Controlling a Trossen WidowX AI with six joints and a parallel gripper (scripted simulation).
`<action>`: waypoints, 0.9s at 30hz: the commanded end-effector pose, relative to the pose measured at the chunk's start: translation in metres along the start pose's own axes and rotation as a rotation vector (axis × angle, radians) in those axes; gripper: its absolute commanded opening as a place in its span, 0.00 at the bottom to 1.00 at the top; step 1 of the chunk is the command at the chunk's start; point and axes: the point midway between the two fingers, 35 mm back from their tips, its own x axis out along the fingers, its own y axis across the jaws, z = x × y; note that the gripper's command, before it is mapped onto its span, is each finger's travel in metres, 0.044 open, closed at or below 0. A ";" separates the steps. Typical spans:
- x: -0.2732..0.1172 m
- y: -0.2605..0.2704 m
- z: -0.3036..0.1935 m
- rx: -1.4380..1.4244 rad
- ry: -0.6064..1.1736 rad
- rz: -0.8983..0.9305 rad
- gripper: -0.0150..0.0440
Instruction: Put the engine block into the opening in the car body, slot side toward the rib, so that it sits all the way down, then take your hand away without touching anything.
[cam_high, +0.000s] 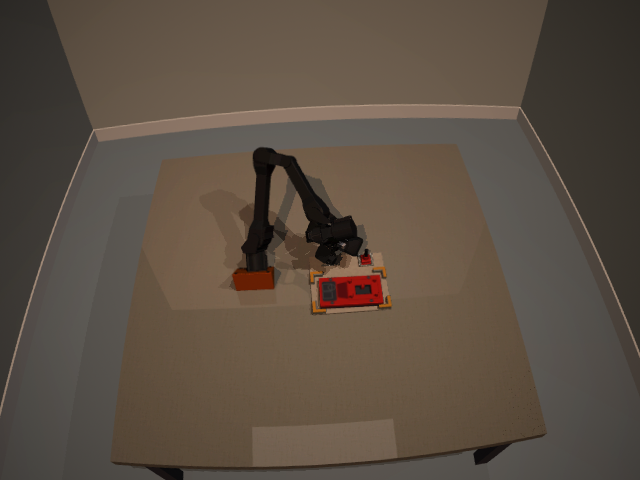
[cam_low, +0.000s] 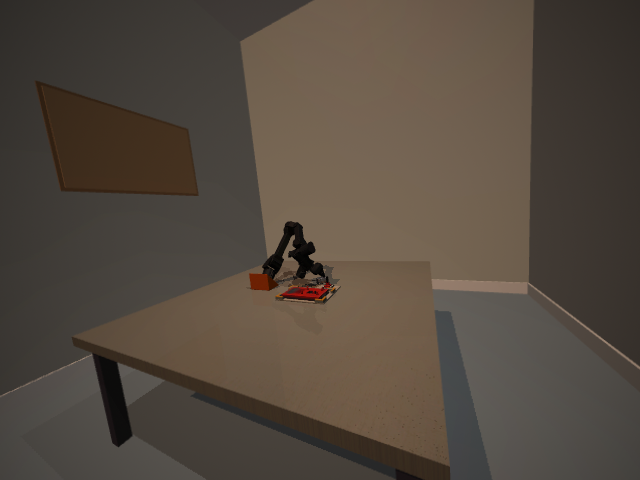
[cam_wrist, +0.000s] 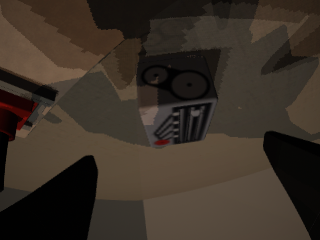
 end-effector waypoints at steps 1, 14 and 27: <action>0.000 0.000 0.000 0.000 0.000 0.000 1.00; 0.000 0.000 0.000 0.000 0.000 0.000 1.00; 0.003 0.005 -0.002 -0.294 -0.067 0.004 1.00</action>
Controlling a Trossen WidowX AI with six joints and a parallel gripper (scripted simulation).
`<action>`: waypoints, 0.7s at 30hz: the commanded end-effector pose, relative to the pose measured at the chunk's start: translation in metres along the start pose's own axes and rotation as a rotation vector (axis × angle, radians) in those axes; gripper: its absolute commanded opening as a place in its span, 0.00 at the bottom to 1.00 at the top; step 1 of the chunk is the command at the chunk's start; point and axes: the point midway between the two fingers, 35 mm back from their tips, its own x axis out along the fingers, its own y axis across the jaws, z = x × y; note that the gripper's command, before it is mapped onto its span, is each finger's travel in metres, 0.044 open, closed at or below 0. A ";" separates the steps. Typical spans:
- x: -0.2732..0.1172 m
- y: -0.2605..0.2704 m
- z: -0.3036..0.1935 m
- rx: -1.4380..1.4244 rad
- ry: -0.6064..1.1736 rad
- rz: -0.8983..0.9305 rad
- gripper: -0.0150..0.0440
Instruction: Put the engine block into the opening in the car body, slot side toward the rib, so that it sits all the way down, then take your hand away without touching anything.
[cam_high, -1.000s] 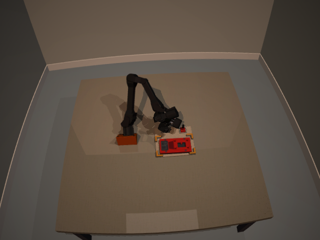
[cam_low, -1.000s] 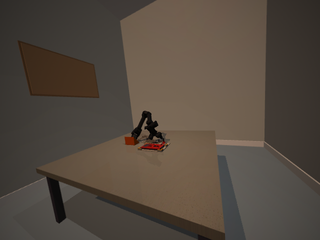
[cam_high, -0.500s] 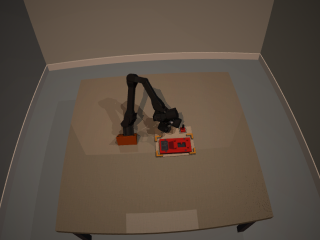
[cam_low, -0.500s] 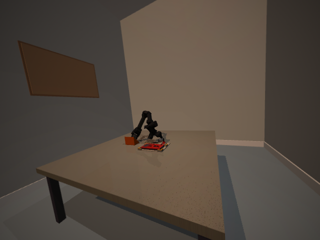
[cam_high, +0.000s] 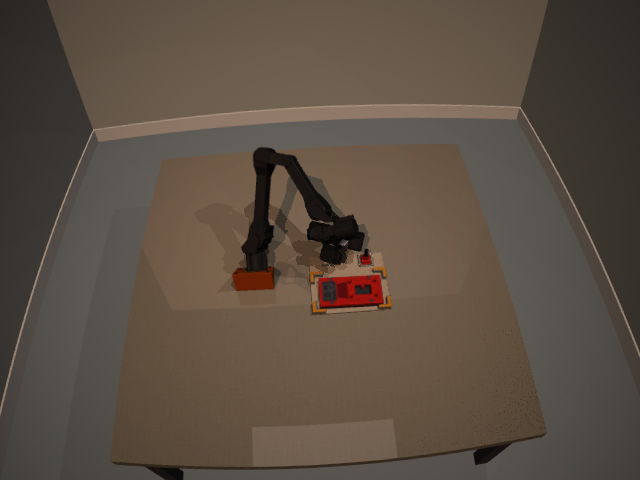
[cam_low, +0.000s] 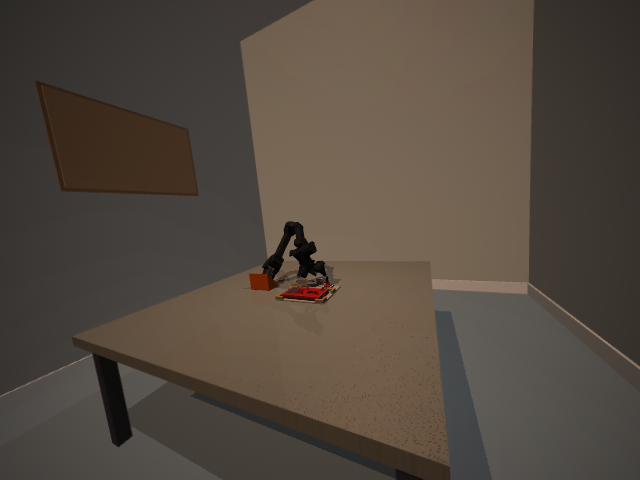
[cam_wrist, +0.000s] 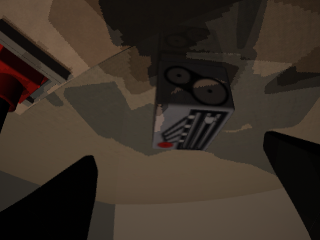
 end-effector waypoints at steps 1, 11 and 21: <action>0.001 0.004 -0.001 -0.123 -0.031 -0.002 1.00; 0.004 0.008 -0.003 -0.453 -0.103 -0.026 1.00; 0.005 0.013 -0.004 -0.772 -0.169 -0.073 1.00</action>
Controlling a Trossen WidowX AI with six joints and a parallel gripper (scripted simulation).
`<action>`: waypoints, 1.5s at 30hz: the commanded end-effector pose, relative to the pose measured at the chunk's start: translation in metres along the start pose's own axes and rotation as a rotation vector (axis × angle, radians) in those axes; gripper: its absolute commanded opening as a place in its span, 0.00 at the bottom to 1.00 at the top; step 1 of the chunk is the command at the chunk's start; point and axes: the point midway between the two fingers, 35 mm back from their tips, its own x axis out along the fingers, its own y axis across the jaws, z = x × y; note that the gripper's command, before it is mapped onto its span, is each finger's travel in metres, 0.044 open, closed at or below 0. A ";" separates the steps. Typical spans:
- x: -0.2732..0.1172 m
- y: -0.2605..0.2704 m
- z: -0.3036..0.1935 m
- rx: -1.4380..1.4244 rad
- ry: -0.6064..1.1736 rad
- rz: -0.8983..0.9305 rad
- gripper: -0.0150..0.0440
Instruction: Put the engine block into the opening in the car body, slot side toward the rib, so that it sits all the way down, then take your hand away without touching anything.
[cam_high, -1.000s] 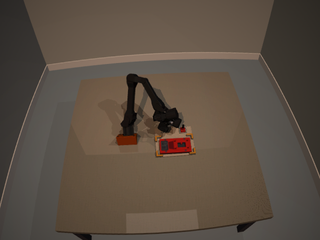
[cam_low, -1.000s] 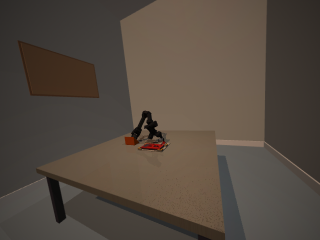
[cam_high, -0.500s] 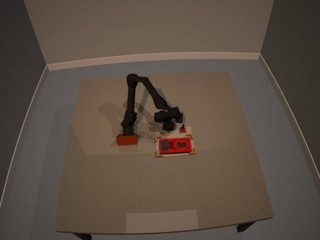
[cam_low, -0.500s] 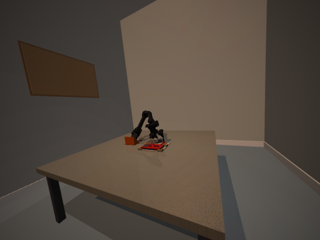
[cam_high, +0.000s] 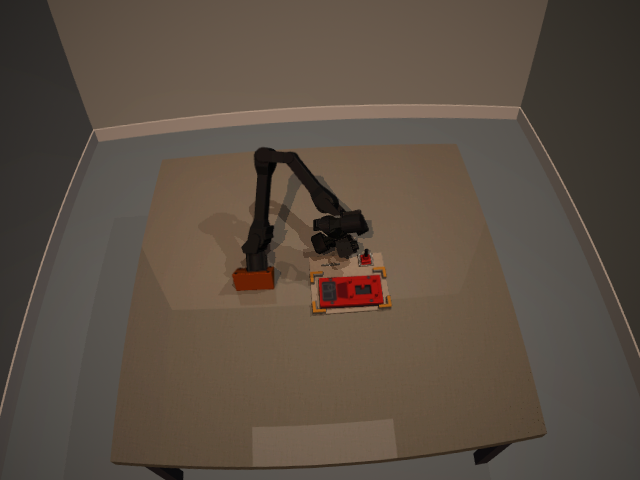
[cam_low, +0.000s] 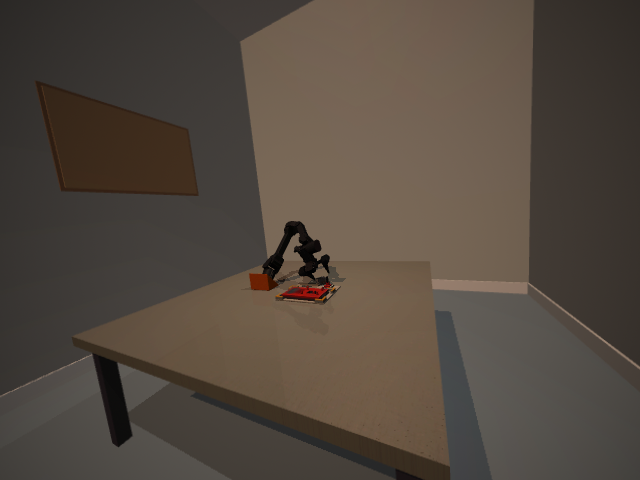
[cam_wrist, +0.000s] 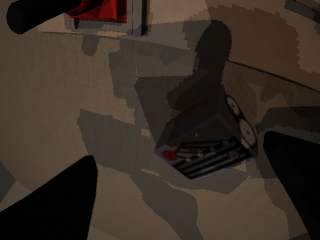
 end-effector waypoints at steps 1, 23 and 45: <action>0.000 0.003 0.001 -0.125 -0.024 -0.022 1.00; -0.001 0.010 -0.002 -0.832 -0.063 -0.187 1.00; -0.006 0.014 -0.011 -1.535 0.038 -0.390 1.00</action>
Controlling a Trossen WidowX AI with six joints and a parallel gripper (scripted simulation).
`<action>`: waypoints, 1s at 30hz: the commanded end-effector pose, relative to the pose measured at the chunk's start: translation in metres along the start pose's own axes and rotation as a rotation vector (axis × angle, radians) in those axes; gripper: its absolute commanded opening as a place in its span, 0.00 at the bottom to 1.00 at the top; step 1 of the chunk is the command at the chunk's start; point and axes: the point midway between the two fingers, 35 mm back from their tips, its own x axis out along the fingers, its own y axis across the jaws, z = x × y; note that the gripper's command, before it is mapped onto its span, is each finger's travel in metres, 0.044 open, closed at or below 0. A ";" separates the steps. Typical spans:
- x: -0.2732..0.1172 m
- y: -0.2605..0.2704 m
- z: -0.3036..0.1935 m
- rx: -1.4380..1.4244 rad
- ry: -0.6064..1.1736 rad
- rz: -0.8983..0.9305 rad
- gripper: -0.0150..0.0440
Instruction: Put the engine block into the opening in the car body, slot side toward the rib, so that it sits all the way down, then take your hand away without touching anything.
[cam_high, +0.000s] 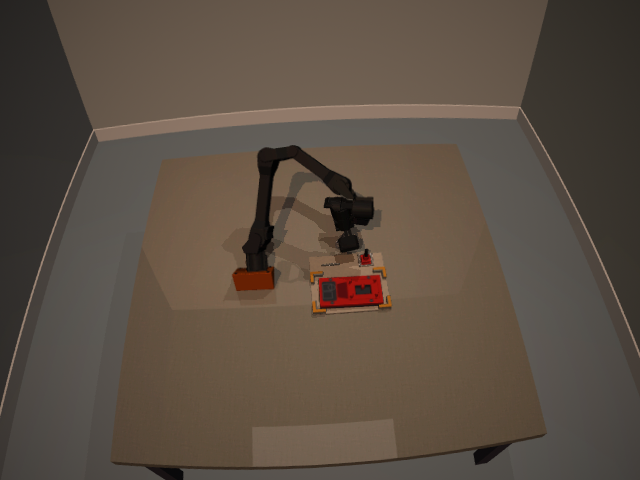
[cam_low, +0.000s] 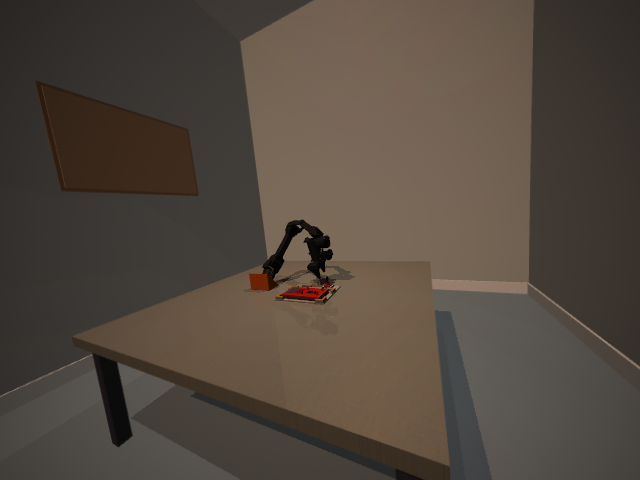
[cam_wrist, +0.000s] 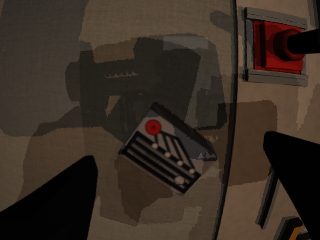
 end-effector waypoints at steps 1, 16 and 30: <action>-0.002 0.002 0.001 -0.129 0.025 -0.021 1.00; -0.010 0.010 -0.001 -0.626 0.140 -0.054 1.00; -0.013 0.016 -0.002 -0.841 0.198 -0.049 1.00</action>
